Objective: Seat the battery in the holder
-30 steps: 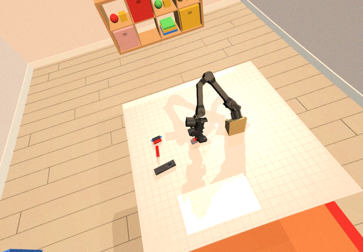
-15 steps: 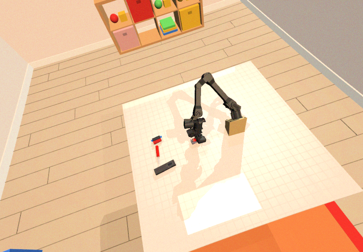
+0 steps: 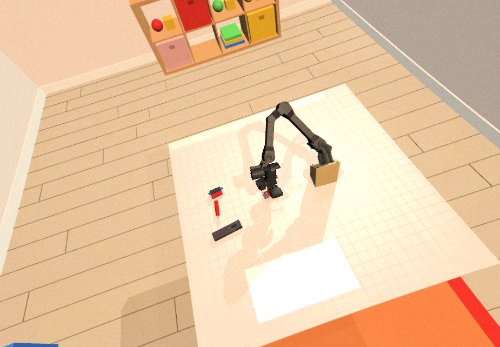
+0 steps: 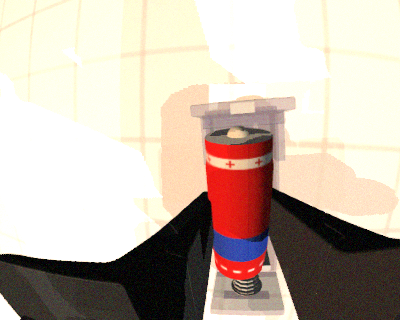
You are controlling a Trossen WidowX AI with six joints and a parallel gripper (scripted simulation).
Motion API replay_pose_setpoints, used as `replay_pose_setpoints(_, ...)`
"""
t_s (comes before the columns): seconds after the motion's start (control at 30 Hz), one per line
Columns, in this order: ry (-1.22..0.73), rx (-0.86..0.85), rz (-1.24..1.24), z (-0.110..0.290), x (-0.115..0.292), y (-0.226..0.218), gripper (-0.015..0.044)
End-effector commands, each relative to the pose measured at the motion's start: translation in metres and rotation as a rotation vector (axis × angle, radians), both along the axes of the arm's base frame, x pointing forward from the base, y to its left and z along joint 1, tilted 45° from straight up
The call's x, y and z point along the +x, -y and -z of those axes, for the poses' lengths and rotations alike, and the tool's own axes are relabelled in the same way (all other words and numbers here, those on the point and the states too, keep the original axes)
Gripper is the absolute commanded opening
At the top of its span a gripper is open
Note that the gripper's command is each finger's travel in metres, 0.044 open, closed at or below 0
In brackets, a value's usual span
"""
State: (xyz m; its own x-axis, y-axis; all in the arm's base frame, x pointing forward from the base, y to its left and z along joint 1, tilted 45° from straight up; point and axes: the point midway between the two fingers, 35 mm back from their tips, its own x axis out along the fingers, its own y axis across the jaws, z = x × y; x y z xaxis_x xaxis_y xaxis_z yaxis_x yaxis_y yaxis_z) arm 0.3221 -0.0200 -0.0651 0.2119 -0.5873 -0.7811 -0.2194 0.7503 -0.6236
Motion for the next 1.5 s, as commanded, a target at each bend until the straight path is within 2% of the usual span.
replay_pose_setpoints(0.0,-0.044,-0.011,0.020,0.0050,-0.0056,0.0023,0.0088)
replay_pose_setpoints(1.47,-0.165,-0.036,0.131,0.0000,0.0038,0.0050,0.0088)
